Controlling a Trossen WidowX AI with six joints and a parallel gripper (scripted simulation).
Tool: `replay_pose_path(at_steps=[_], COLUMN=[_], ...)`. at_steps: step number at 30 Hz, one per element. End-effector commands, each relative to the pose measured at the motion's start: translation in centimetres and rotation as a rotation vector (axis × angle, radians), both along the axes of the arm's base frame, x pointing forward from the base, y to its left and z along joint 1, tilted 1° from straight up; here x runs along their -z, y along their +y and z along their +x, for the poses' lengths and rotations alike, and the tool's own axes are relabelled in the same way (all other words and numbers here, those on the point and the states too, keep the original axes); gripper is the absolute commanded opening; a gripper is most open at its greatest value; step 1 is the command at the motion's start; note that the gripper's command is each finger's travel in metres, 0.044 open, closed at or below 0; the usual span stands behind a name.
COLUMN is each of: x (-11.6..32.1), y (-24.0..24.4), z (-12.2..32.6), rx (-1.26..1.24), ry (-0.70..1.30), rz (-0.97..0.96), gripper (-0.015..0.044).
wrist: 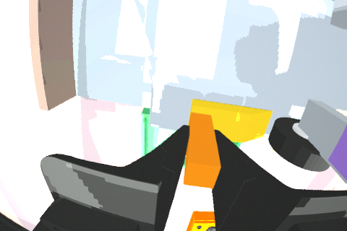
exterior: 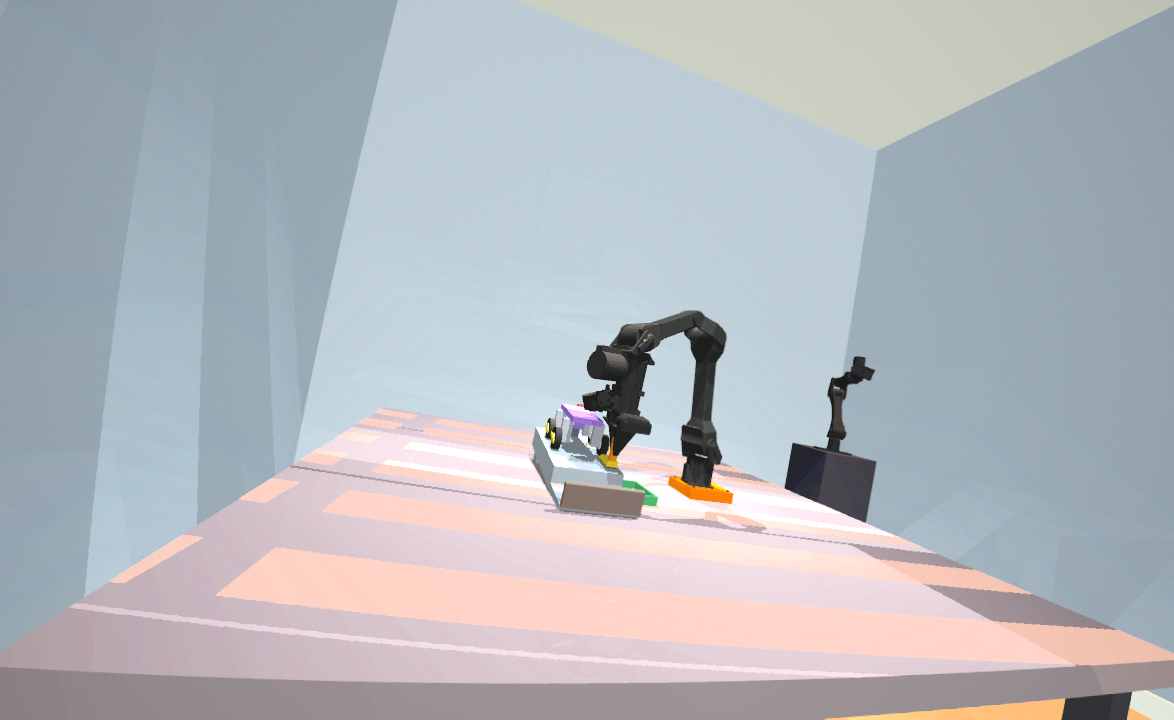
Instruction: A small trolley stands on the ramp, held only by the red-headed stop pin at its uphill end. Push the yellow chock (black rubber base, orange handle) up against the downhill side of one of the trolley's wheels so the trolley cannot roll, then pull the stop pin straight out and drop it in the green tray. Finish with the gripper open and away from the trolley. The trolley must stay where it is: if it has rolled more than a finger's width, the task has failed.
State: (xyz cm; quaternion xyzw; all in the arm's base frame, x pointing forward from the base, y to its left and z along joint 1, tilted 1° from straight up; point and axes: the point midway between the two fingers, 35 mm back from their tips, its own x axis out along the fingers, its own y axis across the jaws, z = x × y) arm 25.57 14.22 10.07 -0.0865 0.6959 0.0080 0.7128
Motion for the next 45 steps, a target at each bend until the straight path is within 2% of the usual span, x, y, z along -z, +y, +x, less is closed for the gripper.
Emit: replay_pose_path(at_steps=[1,22,29,45], x=[-0.1,-0.1,-0.1,-4.2], y=[-0.5,-1.0,-1.0,-0.5], z=[0.1,0.1,0.1,-0.2], rx=[-0.001,0.0,0.0,-0.001], ry=[-0.005,0.0,0.0,-0.005], rz=[-0.003,0.002,0.002,-0.003], gripper=[0.0,0.0,0.0184,0.019])
